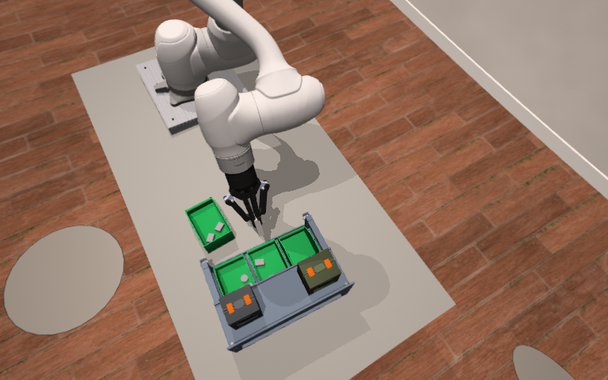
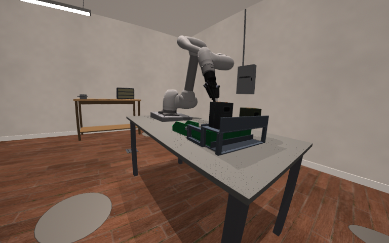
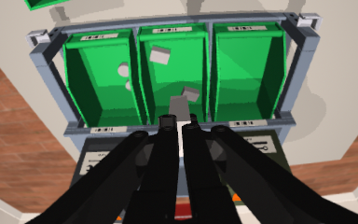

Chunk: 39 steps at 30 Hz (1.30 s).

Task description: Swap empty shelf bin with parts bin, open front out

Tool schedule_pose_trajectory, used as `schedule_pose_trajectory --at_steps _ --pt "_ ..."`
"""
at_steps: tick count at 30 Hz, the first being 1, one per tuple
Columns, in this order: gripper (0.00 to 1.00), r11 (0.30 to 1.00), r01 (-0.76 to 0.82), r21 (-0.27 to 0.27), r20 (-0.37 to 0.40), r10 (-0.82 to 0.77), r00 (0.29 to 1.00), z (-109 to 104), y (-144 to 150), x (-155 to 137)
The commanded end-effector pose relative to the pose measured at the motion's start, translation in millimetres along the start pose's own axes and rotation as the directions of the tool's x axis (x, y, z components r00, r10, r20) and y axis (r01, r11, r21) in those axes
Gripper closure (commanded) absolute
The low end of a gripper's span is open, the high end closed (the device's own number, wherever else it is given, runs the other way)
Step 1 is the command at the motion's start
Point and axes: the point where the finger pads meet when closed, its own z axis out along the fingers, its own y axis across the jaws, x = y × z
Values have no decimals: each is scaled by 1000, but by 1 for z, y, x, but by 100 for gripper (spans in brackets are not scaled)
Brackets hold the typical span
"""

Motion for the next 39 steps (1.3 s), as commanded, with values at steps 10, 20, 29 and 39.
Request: schedule_pose_trajectory --at_steps 10,20,29,39 --pt "90 1000 0 0 0 0 1000 0 0 0" --pt "90 1000 0 0 -2 0 1000 0 0 0" --pt "90 1000 0 -3 -73 0 997 0 0 0" --pt "90 1000 -1 -10 -224 -1 975 0 0 0"
